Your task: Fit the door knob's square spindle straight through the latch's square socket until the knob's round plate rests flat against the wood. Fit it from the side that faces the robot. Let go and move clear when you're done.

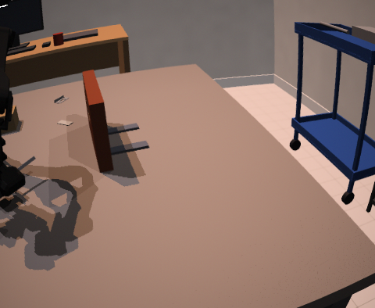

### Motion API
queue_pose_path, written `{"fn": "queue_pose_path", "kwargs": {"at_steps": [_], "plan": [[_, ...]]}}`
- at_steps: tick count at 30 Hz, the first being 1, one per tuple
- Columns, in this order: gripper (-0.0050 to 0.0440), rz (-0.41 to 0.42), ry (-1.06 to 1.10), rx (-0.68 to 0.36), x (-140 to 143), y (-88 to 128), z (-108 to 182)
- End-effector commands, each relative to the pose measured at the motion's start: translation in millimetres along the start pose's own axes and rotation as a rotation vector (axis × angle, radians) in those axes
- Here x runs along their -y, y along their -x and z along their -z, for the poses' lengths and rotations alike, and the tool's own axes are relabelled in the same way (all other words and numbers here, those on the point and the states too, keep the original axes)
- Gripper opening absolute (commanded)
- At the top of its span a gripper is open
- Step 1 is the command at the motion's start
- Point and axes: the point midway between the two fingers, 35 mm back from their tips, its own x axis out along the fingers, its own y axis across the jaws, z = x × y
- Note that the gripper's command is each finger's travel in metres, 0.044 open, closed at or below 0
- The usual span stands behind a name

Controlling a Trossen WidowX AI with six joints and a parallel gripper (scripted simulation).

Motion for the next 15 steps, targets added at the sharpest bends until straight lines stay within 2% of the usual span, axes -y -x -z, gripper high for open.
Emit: {"fn": "queue_pose_path", "kwargs": {"at_steps": [1, 15], "plan": [[0.0000, -0.017, 0.006, 0.013, 3.4, 15.5, -0.4], [0.0000, -0.017, 0.006, 0.013, 12.7, 39.7, 0.1]]}}
